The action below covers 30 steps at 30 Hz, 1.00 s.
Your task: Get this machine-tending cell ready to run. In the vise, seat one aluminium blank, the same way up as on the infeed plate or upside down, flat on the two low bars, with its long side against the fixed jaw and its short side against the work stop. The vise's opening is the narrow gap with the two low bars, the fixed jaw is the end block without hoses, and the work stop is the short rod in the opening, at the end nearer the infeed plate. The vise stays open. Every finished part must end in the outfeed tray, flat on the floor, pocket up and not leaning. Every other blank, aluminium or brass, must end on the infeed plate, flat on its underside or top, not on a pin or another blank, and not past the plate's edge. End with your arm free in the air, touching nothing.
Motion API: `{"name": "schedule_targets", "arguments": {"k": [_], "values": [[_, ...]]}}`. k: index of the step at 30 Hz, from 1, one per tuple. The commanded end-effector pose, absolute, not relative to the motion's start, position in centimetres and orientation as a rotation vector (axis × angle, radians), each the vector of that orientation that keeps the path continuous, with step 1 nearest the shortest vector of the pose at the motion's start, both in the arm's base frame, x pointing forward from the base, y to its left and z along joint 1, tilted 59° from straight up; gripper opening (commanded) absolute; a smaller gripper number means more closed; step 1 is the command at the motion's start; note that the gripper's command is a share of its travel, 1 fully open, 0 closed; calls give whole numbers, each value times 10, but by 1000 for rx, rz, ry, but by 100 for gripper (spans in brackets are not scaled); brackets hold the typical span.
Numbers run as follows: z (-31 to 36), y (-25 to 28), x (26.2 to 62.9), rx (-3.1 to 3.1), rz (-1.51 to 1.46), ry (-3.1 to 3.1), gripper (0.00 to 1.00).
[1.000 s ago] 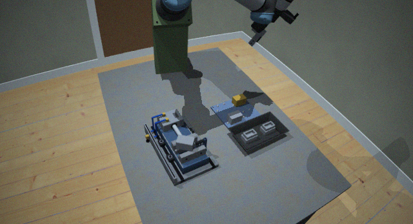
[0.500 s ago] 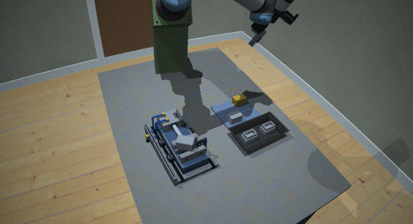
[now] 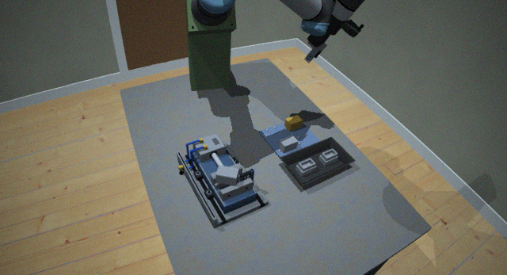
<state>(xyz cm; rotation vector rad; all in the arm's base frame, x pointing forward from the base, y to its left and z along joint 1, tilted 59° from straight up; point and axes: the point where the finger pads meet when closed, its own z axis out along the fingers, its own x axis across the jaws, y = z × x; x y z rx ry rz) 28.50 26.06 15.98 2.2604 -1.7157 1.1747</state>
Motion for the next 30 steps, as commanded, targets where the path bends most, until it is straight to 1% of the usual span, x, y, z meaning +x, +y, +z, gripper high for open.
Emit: {"name": "schedule_targets", "arguments": {"k": [1,6,17,30], "values": [[147,262,296,2274,1167,-1754,100],[136,262,305,2284,1162,-1789,100],[100,254,341,2323,1171,-1940,100],[83,233,366,2351,1229,-2065,100]]}}
